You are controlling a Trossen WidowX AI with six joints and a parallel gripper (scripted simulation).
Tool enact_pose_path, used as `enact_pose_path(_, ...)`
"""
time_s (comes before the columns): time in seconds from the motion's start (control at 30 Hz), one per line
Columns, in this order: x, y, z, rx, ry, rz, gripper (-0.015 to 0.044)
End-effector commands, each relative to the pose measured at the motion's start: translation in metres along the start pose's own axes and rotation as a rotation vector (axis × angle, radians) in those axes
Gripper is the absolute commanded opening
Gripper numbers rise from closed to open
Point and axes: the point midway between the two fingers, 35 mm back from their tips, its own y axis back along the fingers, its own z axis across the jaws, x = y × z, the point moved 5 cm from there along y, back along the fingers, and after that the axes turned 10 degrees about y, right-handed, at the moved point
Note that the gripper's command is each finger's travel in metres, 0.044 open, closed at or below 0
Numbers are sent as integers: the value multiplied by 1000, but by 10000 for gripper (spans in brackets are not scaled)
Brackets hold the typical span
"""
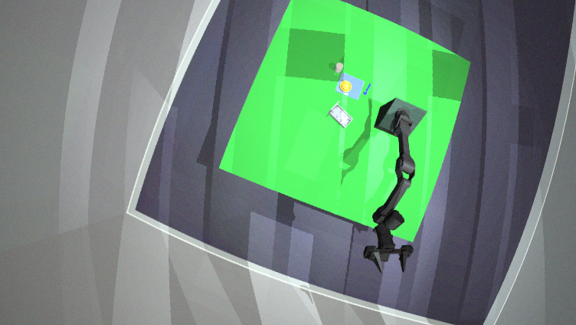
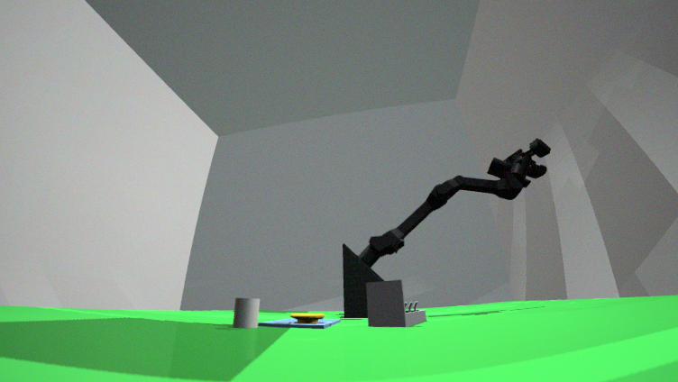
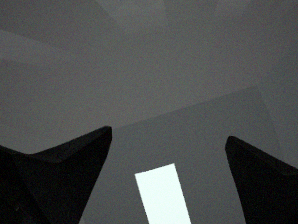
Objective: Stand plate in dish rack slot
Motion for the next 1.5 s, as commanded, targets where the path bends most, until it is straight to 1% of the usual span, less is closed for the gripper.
enact_pose_path(0.0,0,0,0,0,0,-1,400)
enact_pose_path(0.3,-22,11,19,-1,16,-111,400)
enact_pose_path(0.73,-68,46,69,-72,-2,-362,400)
enact_pose_path(1.1,-93,85,121,-183,-24,-554,400)
enact_pose_path(1.47,-104,130,177,-342,-45,-714,400)
